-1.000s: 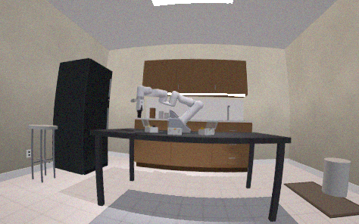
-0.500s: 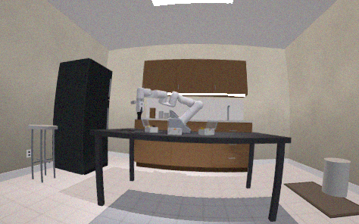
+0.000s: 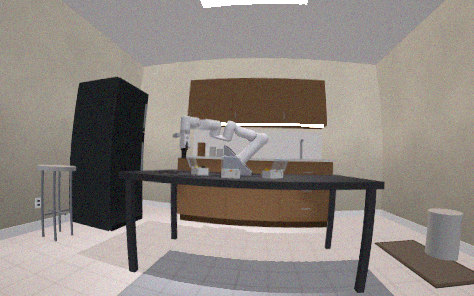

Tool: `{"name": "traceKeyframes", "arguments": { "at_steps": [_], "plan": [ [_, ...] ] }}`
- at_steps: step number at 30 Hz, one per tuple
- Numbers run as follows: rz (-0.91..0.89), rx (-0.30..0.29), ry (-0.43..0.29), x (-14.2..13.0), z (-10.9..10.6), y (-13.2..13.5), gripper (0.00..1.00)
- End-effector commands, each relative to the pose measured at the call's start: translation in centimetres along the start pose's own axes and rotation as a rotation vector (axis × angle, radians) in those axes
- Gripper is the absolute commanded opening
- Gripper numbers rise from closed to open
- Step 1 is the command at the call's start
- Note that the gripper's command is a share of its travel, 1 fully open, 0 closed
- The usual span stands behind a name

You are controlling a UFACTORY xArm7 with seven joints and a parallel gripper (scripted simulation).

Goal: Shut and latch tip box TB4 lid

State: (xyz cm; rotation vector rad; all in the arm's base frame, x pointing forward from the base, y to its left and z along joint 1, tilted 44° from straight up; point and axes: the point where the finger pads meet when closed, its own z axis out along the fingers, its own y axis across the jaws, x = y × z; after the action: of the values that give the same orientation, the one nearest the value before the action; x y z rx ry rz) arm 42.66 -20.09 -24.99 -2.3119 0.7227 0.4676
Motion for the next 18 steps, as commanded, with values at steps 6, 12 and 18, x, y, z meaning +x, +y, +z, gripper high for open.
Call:
{"name": "traceKeyframes", "arguments": {
  "at_steps": [6, 12, 18],
  "plan": [
    [0.001, 0.001, 0.003, -1.1, -0.3, 0.0, 0.00],
    [0.001, 0.001, 0.003, -1.6, -0.4, 0.0, 0.00],
    [0.001, 0.001, 0.003, -2.4, -0.5, 0.0, 0.00]
  ]
}}
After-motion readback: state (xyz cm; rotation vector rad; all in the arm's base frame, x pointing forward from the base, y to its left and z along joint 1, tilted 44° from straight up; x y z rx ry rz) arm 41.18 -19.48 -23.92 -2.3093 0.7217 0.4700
